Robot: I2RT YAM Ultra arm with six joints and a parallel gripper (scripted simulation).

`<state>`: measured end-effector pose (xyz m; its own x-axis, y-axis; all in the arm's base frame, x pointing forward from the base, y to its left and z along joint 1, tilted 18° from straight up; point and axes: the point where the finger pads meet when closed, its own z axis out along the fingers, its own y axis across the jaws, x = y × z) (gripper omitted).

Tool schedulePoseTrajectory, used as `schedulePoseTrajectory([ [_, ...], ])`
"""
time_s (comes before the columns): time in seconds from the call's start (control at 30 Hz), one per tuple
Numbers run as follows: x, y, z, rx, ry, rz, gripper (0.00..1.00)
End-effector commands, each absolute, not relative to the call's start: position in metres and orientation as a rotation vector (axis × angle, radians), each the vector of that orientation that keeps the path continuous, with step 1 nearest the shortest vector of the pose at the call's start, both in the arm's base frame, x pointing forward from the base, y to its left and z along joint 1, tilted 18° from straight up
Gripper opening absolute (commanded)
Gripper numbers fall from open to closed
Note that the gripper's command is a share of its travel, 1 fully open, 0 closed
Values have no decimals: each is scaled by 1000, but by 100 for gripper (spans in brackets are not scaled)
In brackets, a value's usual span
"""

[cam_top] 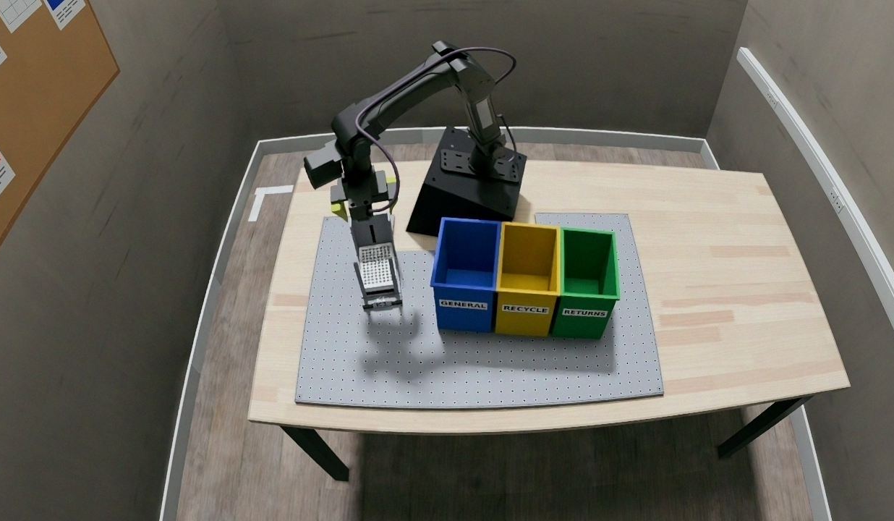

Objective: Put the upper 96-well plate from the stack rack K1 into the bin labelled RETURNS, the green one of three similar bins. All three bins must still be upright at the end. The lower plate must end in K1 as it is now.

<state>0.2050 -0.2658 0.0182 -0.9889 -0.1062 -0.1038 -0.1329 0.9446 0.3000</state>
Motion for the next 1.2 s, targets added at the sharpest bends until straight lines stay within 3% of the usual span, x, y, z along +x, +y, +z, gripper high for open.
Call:
schedulePoseTrajectory([
  [0.0, 210, -281, 31, -174, 2981, 403, 100],
  [1.17, 212, -252, -26, -180, 2998, 475, 100],
])
